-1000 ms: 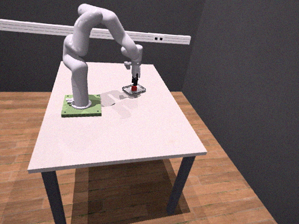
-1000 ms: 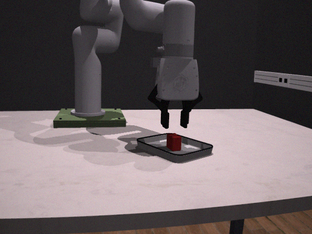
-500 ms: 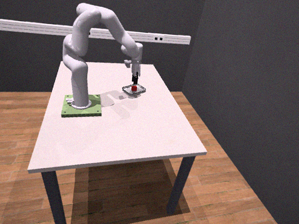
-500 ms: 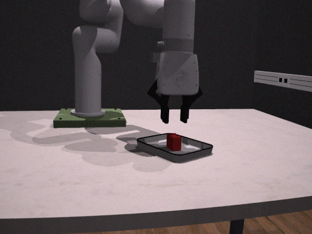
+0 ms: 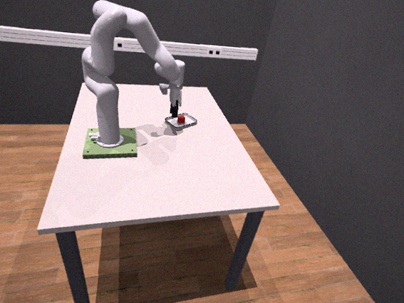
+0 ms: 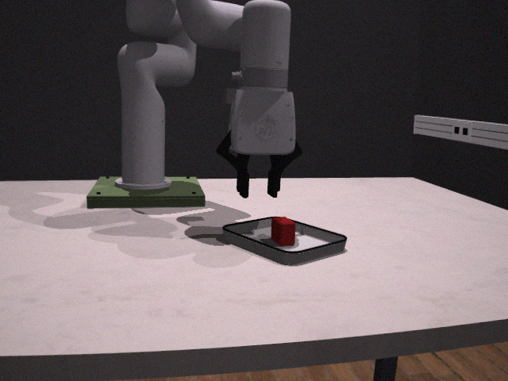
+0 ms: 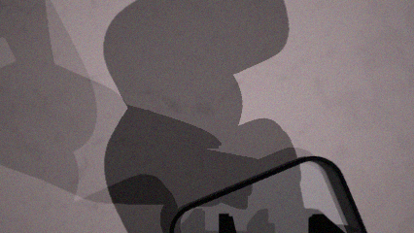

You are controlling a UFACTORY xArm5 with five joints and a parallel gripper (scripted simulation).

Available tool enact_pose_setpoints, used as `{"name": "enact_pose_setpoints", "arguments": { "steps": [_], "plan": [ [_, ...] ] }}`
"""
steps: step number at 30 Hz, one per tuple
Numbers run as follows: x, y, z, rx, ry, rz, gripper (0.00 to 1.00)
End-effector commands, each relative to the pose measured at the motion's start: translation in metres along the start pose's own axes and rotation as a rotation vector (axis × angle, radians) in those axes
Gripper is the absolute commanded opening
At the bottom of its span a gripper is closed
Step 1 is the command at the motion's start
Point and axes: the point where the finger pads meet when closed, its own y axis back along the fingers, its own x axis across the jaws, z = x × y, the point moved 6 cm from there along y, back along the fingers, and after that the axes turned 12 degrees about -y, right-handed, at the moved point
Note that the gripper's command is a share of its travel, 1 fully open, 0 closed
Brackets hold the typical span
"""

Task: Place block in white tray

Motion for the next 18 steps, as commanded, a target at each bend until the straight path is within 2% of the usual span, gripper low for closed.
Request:
{"name": "enact_pose_setpoints", "arguments": {
  "steps": [1, 3, 4, 9, 18],
  "plan": [
    [-0.041, 0.004, -0.056, -0.016, 0.0, 0.012, 0.47],
    [-0.041, 0.004, -0.056, -0.016, 0.0, 0.012, 0.47],
    [-0.065, 0.004, -0.089, -0.016, 0.0, 0.012, 0.47],
    [-0.097, 0.003, -0.132, -0.016, 0.0, 0.012, 0.47],
    [-0.099, 0.002, -0.135, -0.016, 0.0, 0.012, 0.47]
  ]
}}
